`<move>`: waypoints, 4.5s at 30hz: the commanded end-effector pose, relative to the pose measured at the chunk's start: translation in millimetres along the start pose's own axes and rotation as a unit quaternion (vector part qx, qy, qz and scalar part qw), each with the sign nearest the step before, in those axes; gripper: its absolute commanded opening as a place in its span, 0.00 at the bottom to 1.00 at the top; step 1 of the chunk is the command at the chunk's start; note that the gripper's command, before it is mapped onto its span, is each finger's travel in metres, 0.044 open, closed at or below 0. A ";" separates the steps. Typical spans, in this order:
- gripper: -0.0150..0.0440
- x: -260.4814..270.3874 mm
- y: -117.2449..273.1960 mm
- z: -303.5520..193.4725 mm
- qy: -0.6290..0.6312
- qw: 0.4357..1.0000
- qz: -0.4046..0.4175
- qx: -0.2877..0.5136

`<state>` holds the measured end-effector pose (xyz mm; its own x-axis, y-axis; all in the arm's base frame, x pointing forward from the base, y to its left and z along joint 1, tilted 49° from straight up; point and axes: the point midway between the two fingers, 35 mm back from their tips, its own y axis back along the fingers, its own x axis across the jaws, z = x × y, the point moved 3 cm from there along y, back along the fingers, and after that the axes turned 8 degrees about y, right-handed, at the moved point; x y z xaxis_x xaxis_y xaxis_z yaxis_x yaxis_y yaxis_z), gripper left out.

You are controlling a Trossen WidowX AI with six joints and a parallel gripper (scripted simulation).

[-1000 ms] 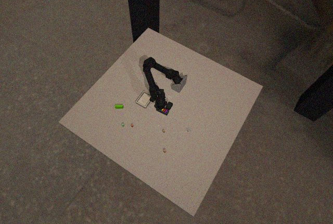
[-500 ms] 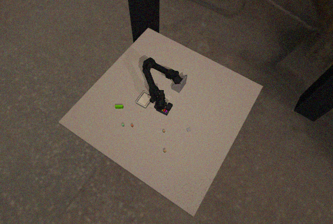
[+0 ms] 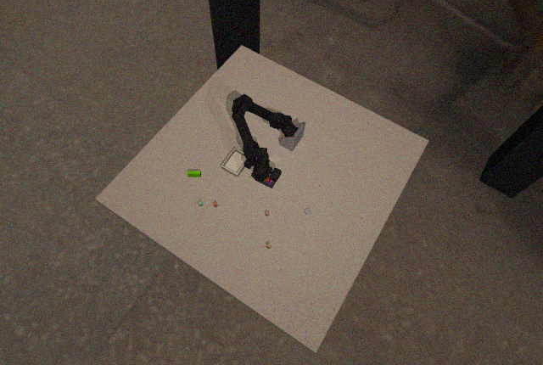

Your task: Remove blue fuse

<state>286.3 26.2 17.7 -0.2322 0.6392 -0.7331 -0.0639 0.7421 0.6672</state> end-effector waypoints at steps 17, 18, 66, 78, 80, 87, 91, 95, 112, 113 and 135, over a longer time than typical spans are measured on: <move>0.36 -0.4 -10.2 0.0 0.002 1.000 -0.002 0.000; 0.36 -0.4 -10.6 0.0 0.002 1.000 -0.002 0.000; 0.25 0.3 4.1 0.9 0.001 1.000 0.000 -0.001; 0.25 0.4 10.0 1.0 0.001 1.000 0.000 -0.001; 0.25 0.4 10.9 1.0 0.001 1.000 0.000 -0.001; 0.25 0.4 14.4 0.9 0.001 1.000 0.000 -0.001; 0.25 0.5 16.3 0.9 0.002 1.000 0.000 -0.001; 0.25 0.5 18.3 0.8 0.002 1.000 -0.001 -0.001; 0.25 0.4 26.7 0.4 0.002 1.000 -0.001 0.000; 0.25 0.4 27.2 0.4 0.002 1.000 -0.001 0.000; 0.25 -16.7 51.4 1.0 0.003 1.000 0.002 -0.001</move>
<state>284.1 61.1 53.5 -0.2439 0.6342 -0.7336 -0.0667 0.7437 0.6651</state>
